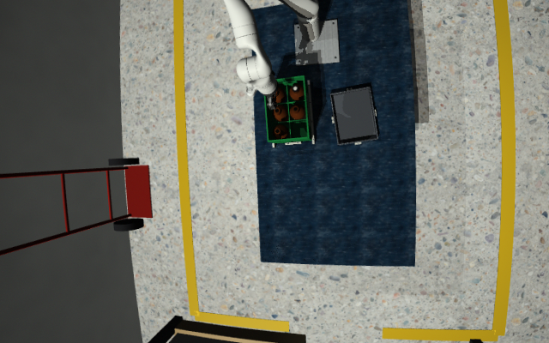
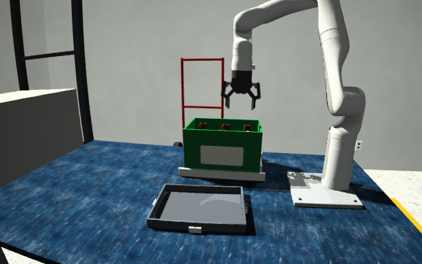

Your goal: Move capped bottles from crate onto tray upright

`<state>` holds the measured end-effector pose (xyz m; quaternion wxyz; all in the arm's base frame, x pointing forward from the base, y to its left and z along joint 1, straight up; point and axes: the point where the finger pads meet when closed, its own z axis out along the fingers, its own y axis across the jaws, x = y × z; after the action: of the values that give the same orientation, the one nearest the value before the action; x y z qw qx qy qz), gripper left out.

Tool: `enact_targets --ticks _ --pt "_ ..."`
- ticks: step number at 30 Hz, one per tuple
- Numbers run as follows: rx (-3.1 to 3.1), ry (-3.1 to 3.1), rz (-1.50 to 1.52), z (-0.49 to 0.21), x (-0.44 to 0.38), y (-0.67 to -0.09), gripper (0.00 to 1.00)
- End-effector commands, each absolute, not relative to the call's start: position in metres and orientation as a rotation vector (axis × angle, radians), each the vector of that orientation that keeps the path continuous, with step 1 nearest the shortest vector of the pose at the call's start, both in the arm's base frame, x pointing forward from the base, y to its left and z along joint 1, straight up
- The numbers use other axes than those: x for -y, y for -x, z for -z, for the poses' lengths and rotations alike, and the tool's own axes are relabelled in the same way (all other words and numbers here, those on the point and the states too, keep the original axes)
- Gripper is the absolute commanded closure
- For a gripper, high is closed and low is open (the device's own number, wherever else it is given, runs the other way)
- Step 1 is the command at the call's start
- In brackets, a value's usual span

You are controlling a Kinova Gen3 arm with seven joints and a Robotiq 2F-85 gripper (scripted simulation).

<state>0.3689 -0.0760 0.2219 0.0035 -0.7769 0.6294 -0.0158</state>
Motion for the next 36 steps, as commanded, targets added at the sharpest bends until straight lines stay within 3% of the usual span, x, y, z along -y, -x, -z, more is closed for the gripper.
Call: enact_targets --ticks 1,36 --pt "-1.946 2.461 0.026 -0.220 0.066 -0.382 0.00" --pt "-1.933 2.475 0.006 -0.219 0.051 -0.421 0.00"
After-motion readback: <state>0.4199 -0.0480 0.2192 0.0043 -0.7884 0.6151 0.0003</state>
